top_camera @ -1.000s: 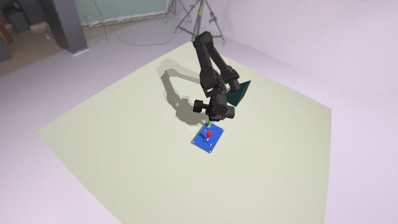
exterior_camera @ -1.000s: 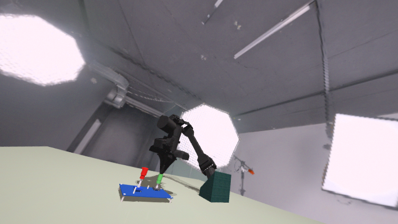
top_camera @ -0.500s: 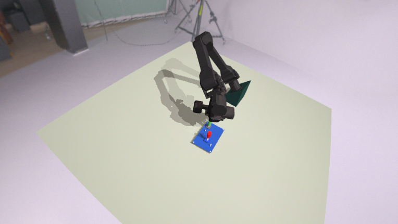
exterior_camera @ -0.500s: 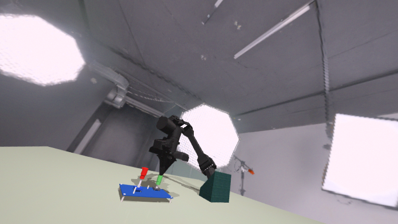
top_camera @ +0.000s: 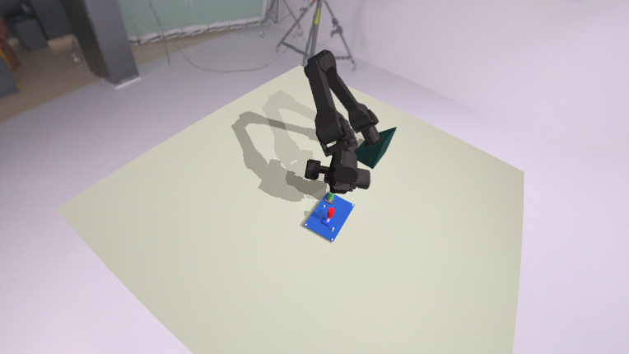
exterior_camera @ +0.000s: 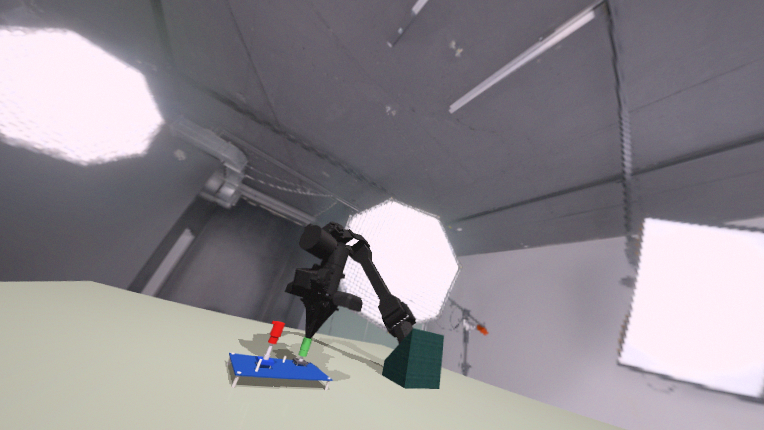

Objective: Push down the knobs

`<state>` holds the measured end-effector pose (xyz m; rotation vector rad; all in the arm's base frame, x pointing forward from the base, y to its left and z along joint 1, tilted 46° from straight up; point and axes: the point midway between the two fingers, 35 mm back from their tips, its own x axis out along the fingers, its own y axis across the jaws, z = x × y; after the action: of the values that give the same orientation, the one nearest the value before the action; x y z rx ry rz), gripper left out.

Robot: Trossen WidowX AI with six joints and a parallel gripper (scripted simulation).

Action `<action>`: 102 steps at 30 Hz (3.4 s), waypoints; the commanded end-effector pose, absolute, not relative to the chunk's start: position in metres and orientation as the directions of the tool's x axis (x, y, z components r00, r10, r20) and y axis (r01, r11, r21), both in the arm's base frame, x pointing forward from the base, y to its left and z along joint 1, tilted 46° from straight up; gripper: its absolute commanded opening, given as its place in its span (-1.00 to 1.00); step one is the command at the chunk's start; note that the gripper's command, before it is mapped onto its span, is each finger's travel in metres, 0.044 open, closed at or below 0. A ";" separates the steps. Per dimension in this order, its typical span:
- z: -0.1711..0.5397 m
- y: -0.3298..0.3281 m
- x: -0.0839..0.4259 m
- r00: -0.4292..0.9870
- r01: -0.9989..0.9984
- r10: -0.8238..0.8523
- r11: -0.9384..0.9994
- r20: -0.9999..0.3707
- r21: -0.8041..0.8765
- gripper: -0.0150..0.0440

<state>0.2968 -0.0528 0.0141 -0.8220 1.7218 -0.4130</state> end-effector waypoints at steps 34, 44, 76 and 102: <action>0.010 -0.059 0.296 -0.136 -0.308 -0.708 0.695 -0.693 -0.649 -0.49; 0.009 -0.059 0.296 -0.136 -0.308 -0.708 0.695 -0.693 -0.649 -0.49; 0.008 -0.061 0.296 -0.136 -0.308 -0.708 0.695 -0.693 -0.649 -0.49; 0.022 -0.046 0.299 -0.136 -0.308 -0.707 0.696 -0.694 -0.649 -0.49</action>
<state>0.2968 -0.0499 0.0184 -0.8290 1.7304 -0.4180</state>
